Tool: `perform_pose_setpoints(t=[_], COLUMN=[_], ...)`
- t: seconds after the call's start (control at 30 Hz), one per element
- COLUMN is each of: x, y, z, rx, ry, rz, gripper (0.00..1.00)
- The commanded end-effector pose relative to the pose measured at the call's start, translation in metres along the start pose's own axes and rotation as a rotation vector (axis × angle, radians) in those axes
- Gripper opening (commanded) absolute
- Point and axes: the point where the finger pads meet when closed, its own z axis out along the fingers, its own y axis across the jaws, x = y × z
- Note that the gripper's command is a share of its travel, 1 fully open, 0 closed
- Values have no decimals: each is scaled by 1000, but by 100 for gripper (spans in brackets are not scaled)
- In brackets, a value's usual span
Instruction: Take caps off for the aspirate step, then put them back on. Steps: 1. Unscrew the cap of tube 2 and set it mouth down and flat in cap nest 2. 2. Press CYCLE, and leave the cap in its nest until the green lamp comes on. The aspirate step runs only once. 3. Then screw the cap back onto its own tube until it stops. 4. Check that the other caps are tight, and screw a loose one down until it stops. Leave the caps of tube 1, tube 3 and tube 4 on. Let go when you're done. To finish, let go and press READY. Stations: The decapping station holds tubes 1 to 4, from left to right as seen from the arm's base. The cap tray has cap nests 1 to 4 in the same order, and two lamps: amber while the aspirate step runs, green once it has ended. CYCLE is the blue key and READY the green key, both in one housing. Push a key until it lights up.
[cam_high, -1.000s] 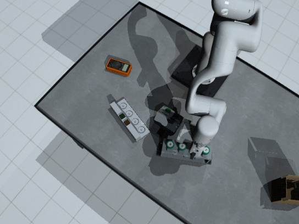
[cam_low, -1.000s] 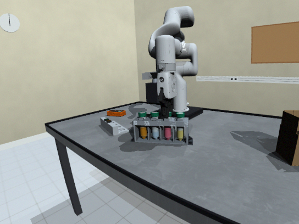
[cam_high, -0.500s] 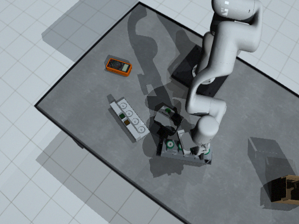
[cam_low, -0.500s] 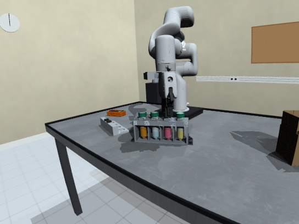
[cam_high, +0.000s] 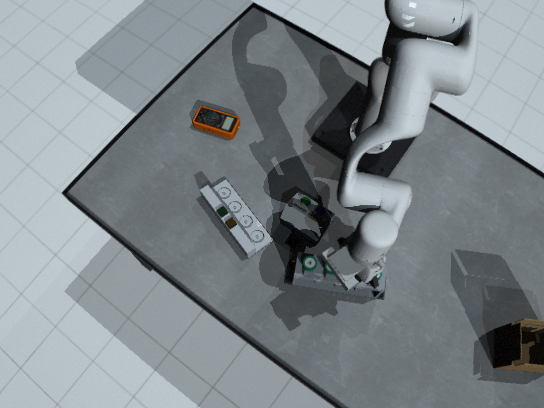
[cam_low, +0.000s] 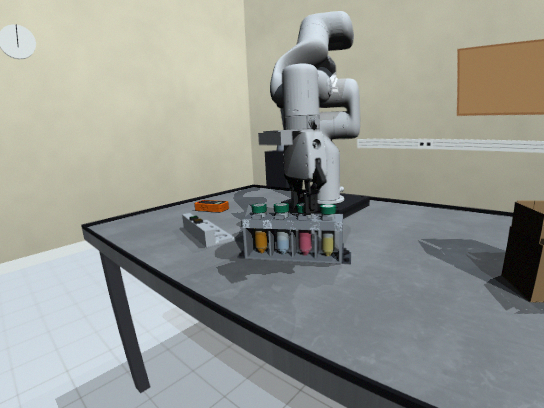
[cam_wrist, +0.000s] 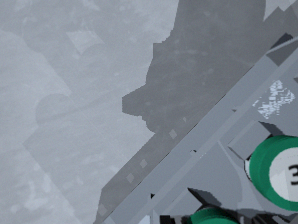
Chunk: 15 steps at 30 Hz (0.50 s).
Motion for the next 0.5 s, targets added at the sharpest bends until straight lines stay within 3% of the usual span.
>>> perform_pose_setpoints(t=[0.0, 0.23, 0.33, 0.47], x=[2, 2, 2, 2], y=[-1, -1, -1, -1], z=[-2, -2, -2, -2], rx=[5, 5, 5, 6], ry=[5, 5, 4, 4], rz=[-2, -1, 248, 417], gripper=[46, 46, 46, 46])
